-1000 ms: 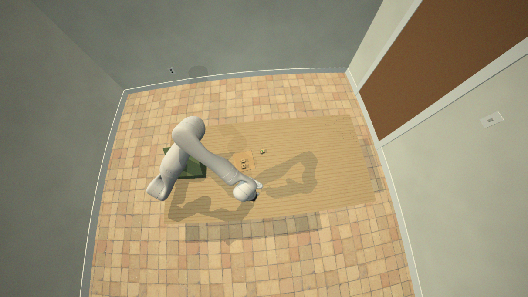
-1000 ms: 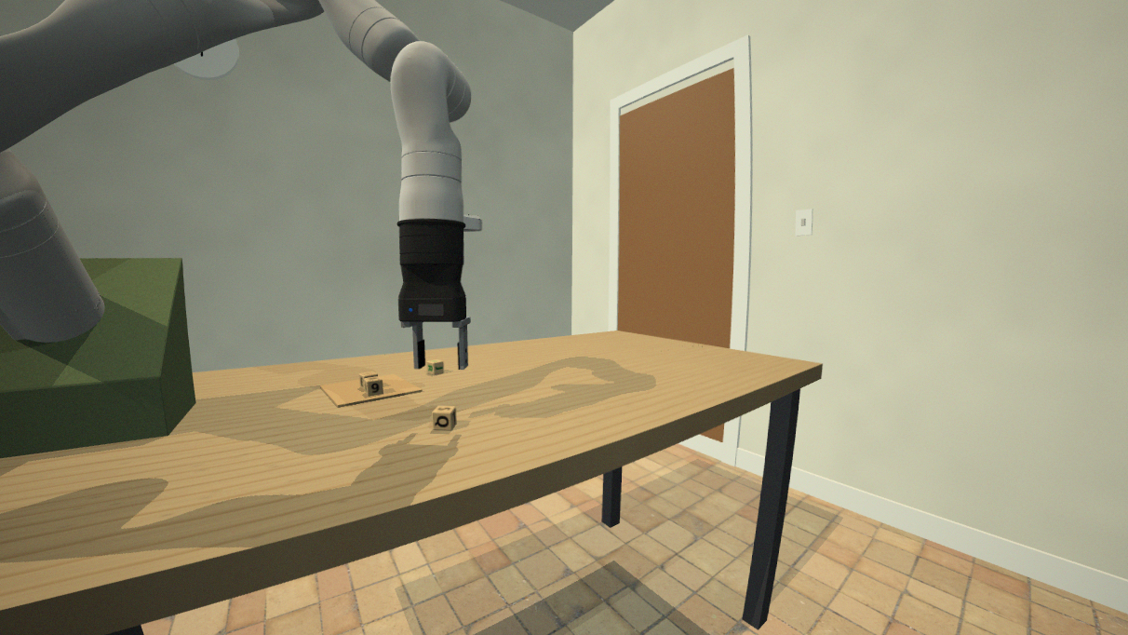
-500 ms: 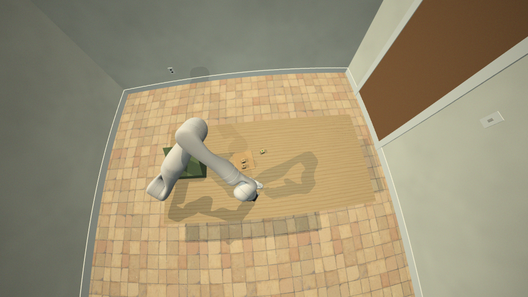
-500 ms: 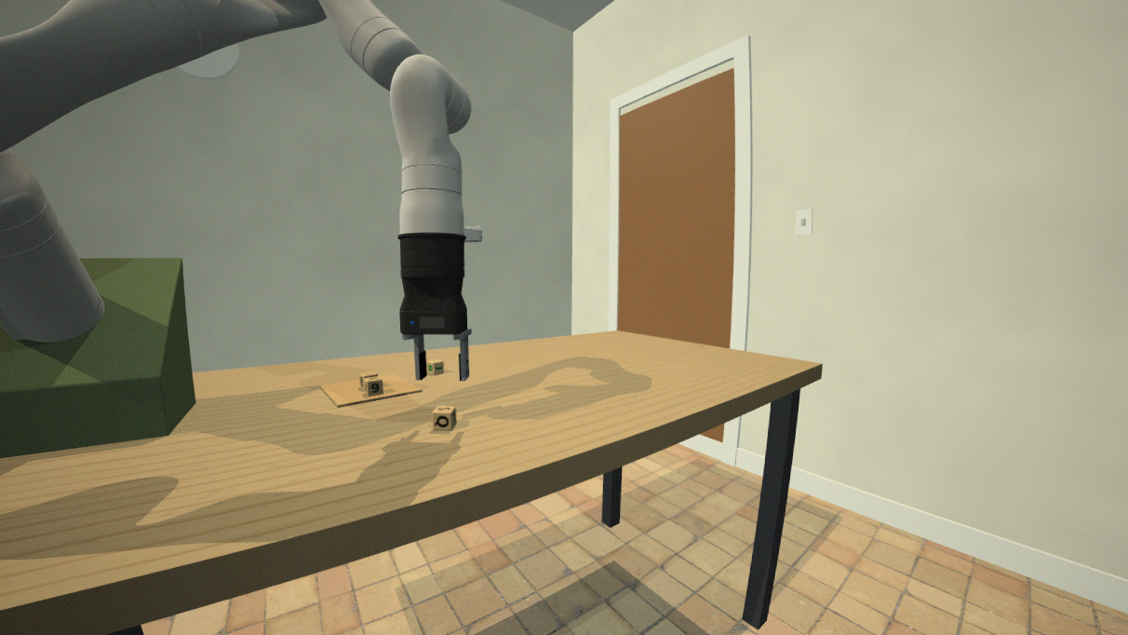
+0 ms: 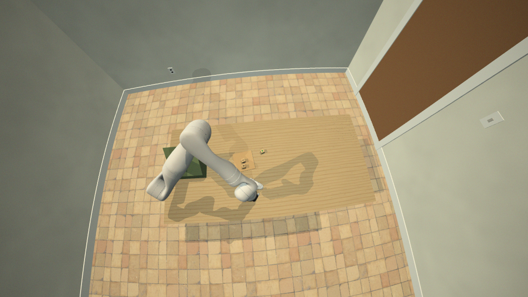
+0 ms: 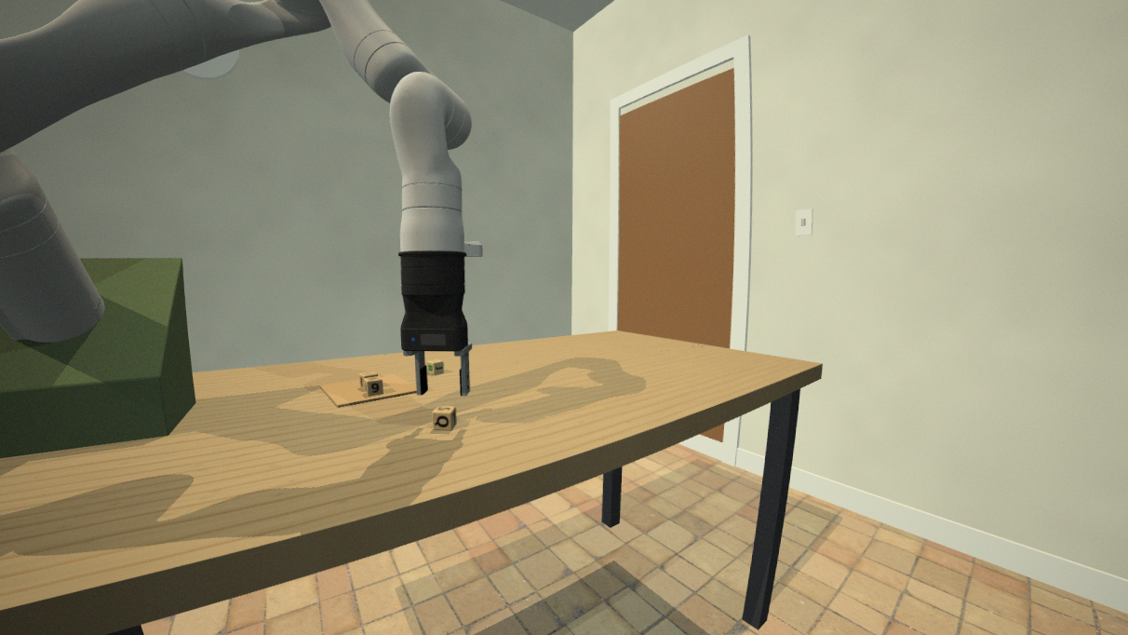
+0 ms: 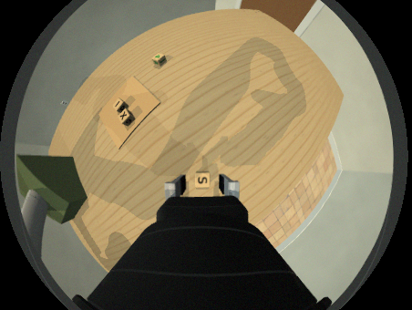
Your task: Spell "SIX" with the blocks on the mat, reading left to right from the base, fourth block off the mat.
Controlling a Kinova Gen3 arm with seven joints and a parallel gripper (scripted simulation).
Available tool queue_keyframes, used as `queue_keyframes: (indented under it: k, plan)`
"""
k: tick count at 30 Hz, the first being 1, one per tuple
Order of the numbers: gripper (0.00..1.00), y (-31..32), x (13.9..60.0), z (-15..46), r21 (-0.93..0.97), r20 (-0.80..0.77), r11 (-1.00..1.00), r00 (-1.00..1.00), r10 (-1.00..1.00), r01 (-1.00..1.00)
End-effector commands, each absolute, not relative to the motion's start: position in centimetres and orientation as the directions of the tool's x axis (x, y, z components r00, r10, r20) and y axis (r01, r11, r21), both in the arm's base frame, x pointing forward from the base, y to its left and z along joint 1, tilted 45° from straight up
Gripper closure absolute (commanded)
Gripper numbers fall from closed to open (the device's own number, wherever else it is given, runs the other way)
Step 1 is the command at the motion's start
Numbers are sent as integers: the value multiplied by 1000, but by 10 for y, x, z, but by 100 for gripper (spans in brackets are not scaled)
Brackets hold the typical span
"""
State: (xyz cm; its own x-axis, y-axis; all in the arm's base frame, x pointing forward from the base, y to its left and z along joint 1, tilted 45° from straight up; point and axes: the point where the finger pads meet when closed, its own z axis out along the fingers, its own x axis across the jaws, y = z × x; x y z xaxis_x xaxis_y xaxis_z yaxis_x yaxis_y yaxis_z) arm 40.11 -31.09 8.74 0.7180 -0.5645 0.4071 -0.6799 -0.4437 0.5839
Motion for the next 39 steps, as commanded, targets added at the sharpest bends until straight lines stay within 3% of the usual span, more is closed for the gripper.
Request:
queue_keyframes:
  k: [1,39]
  plan:
    - [0,-315,399,85,585,407,-440,716,-568,-681]
    - [0,-321,398,79,585,407,-440,716,-568,-681]
